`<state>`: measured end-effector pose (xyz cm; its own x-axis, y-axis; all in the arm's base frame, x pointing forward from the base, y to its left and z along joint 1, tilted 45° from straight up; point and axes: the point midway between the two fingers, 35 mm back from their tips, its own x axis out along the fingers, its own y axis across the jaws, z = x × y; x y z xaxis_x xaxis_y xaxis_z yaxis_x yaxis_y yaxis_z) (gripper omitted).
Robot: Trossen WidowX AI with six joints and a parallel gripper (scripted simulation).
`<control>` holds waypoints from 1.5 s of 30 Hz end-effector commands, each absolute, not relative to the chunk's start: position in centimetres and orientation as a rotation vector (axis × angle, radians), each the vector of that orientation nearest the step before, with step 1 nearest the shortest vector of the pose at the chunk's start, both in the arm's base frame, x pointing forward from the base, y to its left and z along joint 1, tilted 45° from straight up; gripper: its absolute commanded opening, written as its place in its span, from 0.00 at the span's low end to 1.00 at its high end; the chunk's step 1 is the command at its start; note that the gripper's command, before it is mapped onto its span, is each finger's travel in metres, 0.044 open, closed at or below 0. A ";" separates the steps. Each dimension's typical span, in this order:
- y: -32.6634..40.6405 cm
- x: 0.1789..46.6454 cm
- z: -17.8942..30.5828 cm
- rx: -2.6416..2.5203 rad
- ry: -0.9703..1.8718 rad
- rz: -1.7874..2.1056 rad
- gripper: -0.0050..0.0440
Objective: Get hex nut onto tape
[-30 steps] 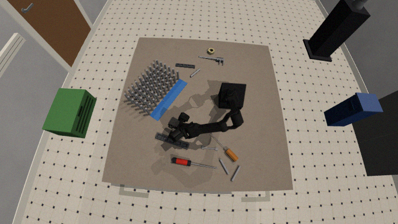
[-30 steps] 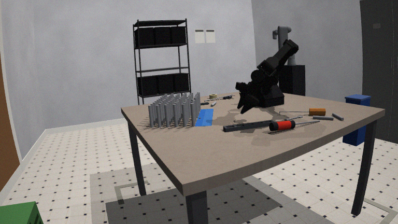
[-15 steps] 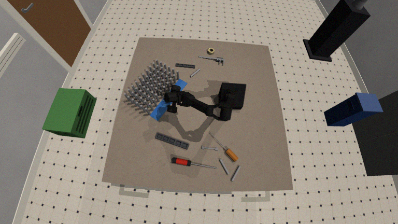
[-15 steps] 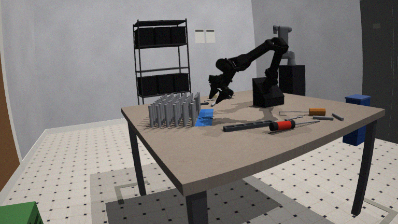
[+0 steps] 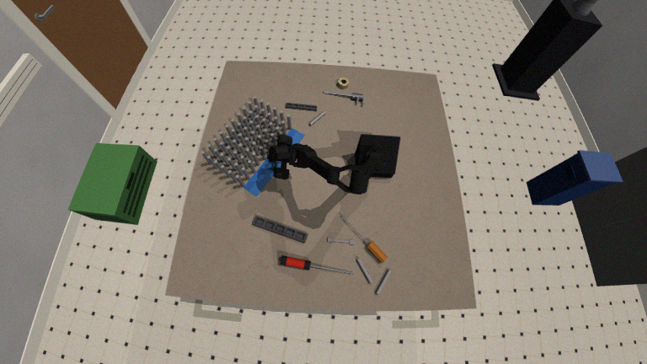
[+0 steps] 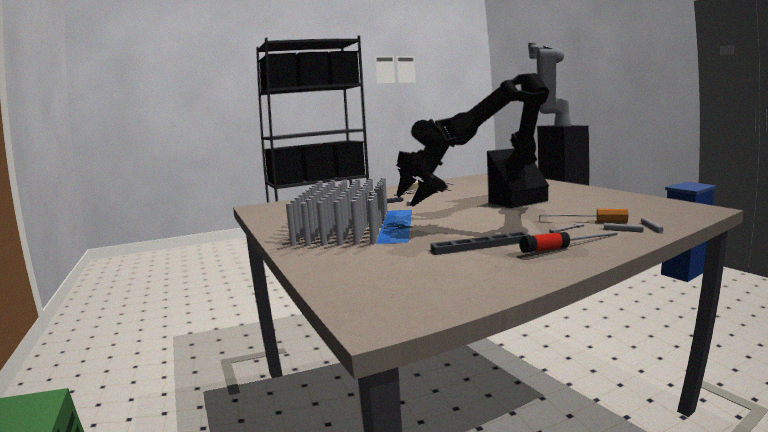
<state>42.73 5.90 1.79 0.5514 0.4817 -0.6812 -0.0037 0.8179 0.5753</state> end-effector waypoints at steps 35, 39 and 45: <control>9.2 42.9 -1.0 0.558 0.935 0.306 0.92; 9.2 42.9 -1.0 0.558 0.935 0.306 0.92; 9.2 42.9 -1.0 0.558 0.935 0.306 0.92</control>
<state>42.12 9.69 -2.00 0.5369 0.4898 -0.6869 -0.0057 0.8162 0.5777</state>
